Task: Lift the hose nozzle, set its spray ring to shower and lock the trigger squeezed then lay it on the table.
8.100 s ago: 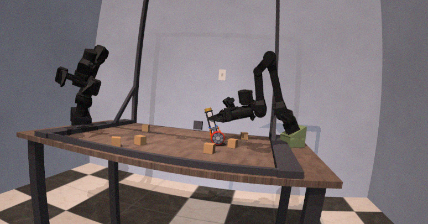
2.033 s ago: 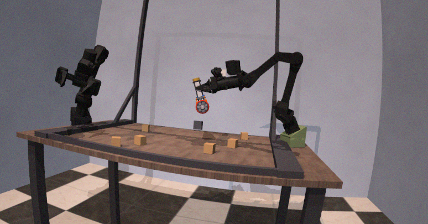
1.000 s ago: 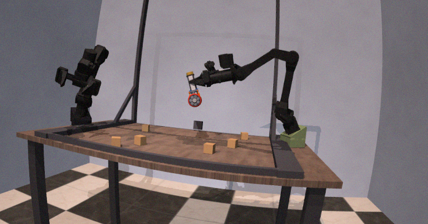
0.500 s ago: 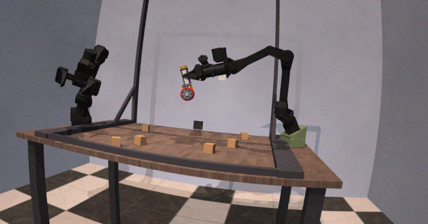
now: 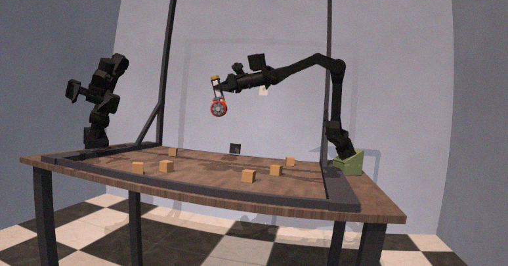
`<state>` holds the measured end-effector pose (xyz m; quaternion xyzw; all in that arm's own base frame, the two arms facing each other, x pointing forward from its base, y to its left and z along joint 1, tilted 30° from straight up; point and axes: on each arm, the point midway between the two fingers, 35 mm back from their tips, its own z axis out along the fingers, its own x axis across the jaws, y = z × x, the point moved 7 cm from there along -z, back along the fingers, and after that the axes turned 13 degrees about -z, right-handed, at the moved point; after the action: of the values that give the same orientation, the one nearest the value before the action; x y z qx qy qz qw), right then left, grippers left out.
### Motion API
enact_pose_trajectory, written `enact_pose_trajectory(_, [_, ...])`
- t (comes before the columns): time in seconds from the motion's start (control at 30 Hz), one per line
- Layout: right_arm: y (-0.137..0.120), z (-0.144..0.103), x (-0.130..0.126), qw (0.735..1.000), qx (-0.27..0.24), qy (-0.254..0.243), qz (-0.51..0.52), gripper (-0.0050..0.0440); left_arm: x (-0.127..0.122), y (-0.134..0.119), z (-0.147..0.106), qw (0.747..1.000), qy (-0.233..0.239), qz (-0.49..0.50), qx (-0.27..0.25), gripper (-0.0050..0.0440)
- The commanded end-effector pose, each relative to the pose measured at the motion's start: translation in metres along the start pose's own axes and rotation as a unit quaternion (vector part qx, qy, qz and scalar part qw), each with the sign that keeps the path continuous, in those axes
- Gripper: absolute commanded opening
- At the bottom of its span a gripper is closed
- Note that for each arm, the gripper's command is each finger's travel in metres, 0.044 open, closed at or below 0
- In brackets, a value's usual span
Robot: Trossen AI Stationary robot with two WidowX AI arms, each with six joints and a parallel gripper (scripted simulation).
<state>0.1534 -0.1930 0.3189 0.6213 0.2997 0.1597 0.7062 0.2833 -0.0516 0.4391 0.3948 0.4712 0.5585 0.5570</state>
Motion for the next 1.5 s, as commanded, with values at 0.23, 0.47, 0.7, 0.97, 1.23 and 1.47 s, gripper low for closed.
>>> enact_pose_trajectory(0.23, [0.0069, -0.0017, -0.0015, 1.000, -0.011, -0.001, 0.002, 0.0408, 0.0015, 0.0173, -0.0048, 1.000, -0.001, -0.010, -0.023, 0.0170])
enact_pose_trajectory(0.47, [0.0069, -0.0017, -0.0015, 1.000, -0.011, -0.001, 0.002, 0.0408, 0.0019, 0.0170, -0.0058, 1.000, -0.001, -0.010, -0.023, 0.0170])
enact_pose_trajectory(0.7, [0.0069, -0.0017, -0.0015, 1.000, -0.011, -0.001, 0.002, 0.0408, 0.0021, 0.0168, -0.0066, 1.000, -0.001, -0.010, -0.023, 0.0170])
enact_pose_trajectory(0.97, [0.0069, -0.0017, -0.0015, 1.000, -0.011, -0.001, 0.002, 0.0408, 0.0021, 0.0168, -0.0066, 1.000, -0.001, -0.010, -0.023, 0.0170])
enact_pose_trajectory(1.23, [0.0069, -0.0017, -0.0015, 1.000, -0.011, -0.001, 0.002, 0.0408, 0.0021, 0.0168, -0.0066, 1.000, -0.001, -0.010, -0.023, 0.0170])
enact_pose_trajectory(1.47, [0.0066, -0.0002, 0.0034, 1.000, -0.014, 0.010, -0.007, 0.0408, 0.0021, 0.0168, -0.0066, 1.000, -0.001, -0.010, -0.023, 0.0170])
